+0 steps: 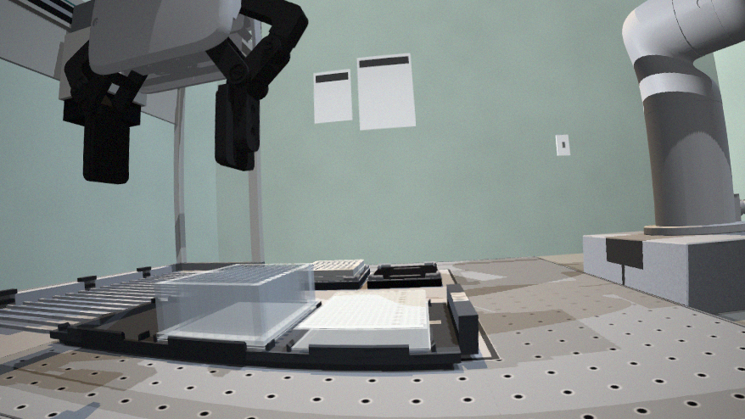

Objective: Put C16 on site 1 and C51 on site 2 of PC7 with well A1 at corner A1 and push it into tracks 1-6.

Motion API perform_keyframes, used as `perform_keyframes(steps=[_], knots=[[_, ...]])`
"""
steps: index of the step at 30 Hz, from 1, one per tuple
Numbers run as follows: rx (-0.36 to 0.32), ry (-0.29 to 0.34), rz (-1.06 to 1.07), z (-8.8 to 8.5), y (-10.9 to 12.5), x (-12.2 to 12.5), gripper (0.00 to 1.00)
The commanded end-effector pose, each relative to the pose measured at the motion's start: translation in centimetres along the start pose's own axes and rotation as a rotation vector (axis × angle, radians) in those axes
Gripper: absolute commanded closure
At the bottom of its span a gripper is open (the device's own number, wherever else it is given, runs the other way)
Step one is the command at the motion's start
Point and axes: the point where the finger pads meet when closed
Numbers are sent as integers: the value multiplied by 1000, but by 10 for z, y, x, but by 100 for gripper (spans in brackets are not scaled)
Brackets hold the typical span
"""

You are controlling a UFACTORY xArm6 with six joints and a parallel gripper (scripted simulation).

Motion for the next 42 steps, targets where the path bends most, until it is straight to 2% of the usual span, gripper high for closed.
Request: perform_keyframes(steps=[1, 42], knots=[[2, 4, 0, -2, -1, 1, 0], [2, 4, 0, 58, -1, 1, 0]])
Point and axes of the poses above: the point where the finger pads meet when closed, its own z axis out along the fingers, its own x axis across the jaws, y = z × x, and after that the axes turned 3 degrees about z, right-handed
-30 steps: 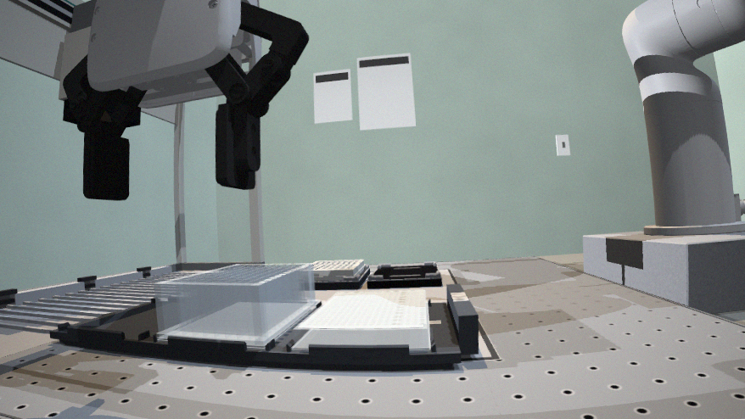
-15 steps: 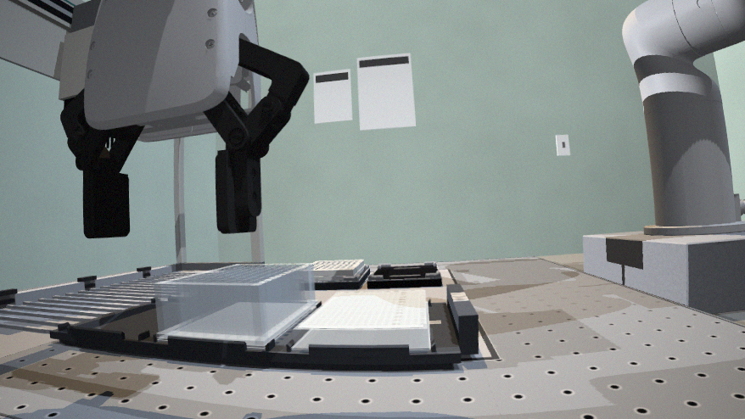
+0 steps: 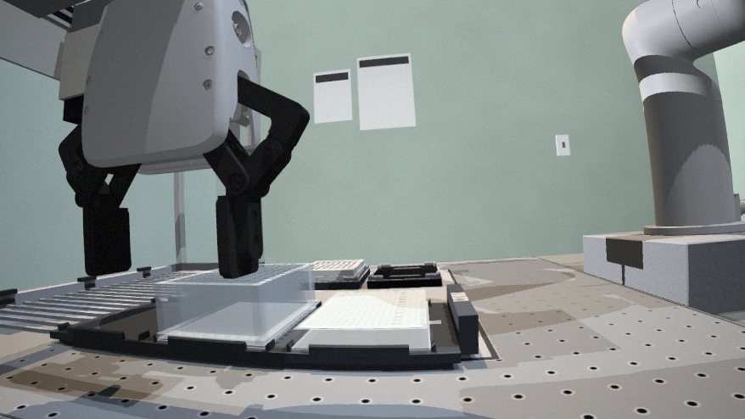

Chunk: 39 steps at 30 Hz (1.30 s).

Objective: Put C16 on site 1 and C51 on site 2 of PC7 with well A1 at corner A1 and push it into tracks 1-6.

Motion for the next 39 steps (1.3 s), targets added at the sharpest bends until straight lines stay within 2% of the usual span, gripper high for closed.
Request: perform_keyframes(steps=[1, 25, 39], knots=[[2, 4, 0, 3, -1, 1, 0], [2, 4, 0, 38, -1, 1, 0], [2, 4, 0, 40, -1, 1, 0]])
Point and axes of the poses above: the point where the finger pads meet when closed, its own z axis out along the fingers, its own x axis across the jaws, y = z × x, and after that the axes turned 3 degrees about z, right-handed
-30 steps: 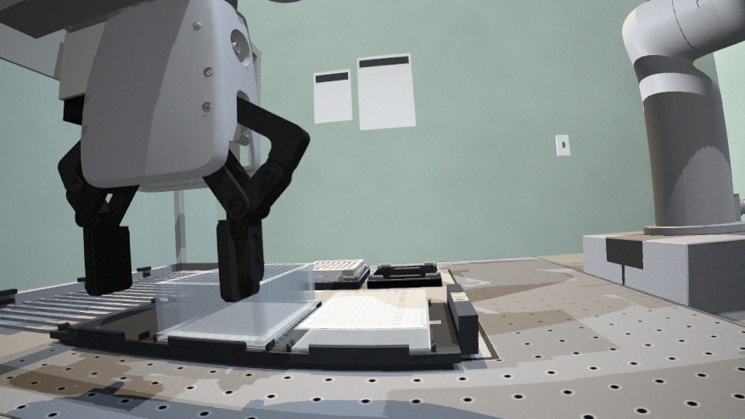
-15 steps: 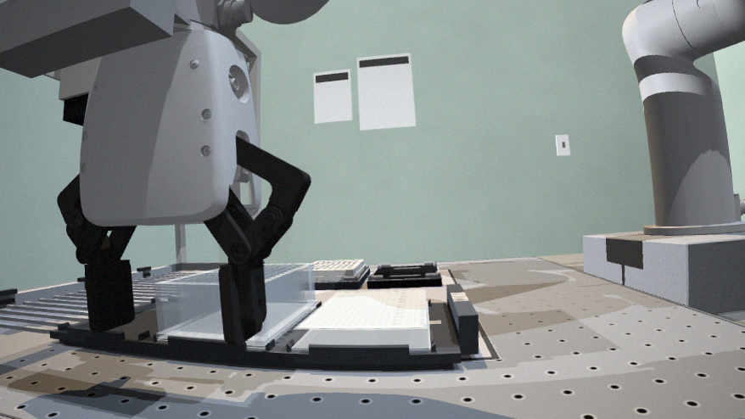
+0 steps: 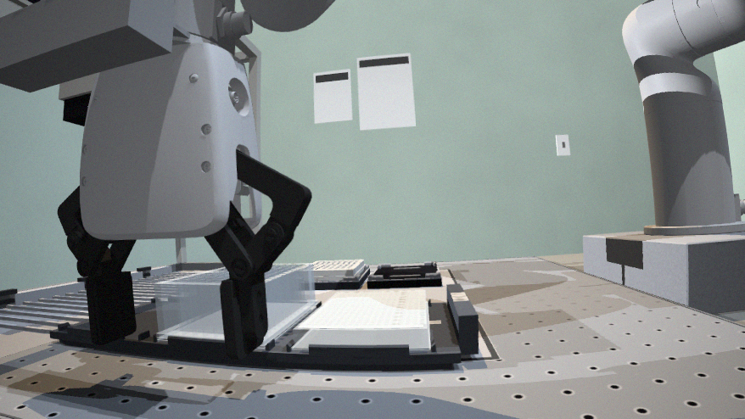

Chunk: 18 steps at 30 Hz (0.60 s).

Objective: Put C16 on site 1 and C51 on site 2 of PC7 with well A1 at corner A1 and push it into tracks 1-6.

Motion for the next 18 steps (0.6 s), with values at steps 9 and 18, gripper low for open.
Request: perform_keyframes(steps=[9, 18], knots=[[2, 3, 0, 6, -1, 1, 0], [2, 3, 0, 11, -1, 1, 0]])
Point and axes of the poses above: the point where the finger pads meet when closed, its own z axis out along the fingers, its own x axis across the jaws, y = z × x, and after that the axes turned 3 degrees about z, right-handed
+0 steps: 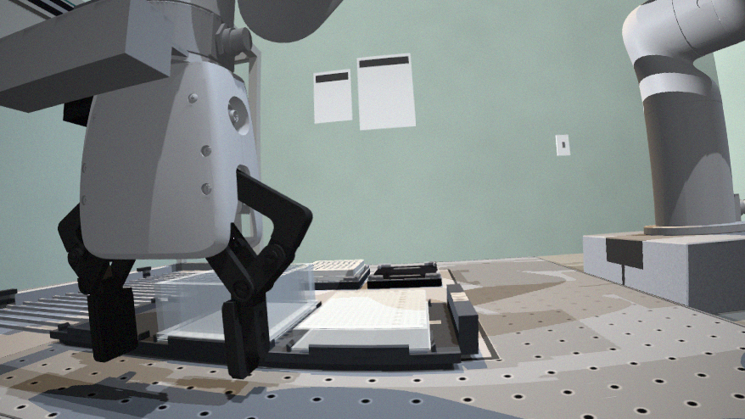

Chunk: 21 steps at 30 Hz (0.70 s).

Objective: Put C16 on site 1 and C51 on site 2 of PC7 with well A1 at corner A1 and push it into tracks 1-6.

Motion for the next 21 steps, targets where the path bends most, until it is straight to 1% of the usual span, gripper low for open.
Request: perform_keyframes(steps=[1, 10, 21], knots=[[2, 3, 0, 1, -1, 1, 0], [2, 3, 0, 7, -1, 1, 0], [2, 3, 0, 7, -1, 1, 0]])
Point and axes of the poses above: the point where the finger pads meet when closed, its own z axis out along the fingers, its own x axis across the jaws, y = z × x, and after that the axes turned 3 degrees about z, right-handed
